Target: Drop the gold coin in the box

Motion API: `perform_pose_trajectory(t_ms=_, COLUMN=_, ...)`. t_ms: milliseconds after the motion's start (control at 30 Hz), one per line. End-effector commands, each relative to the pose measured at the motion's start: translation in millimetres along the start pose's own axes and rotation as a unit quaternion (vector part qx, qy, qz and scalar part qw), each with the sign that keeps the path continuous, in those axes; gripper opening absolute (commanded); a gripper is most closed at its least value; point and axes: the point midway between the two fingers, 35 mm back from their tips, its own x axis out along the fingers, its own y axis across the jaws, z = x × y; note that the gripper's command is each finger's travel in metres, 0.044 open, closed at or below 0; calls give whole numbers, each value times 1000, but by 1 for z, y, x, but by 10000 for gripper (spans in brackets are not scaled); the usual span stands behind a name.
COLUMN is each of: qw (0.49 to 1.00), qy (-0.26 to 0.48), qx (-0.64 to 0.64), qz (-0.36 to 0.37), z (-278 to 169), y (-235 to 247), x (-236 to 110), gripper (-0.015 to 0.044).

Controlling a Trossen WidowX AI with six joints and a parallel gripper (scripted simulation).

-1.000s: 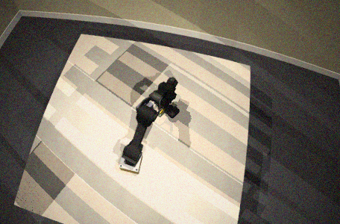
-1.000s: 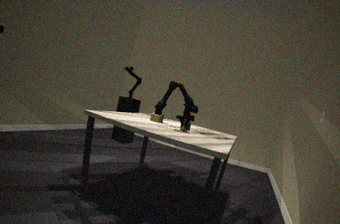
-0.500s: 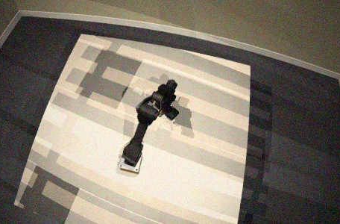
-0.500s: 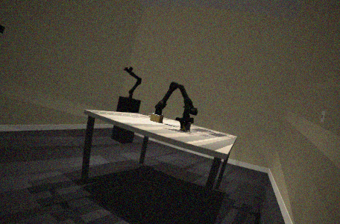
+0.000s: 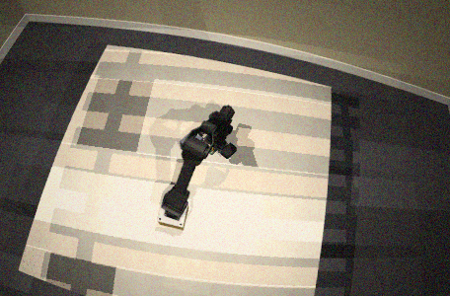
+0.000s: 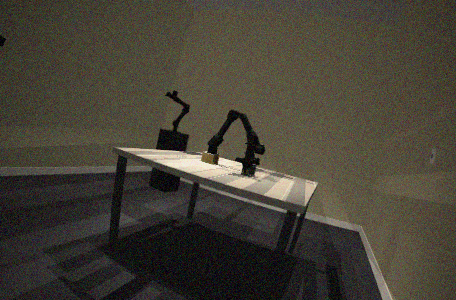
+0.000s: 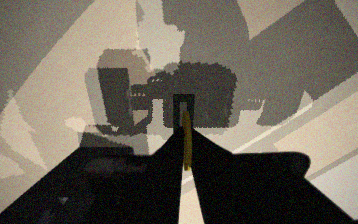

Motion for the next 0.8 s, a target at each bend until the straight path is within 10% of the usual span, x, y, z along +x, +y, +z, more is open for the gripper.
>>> perform_pose_trajectory(t_ms=0, qw=1000, qy=-4, qx=-1, qz=6, z=1, y=3, x=-1, gripper=0)
perform_pose_trajectory(t_ms=767, qw=1000, qy=-8, qx=0, qz=9, z=6, y=5, x=-48, gripper=0)
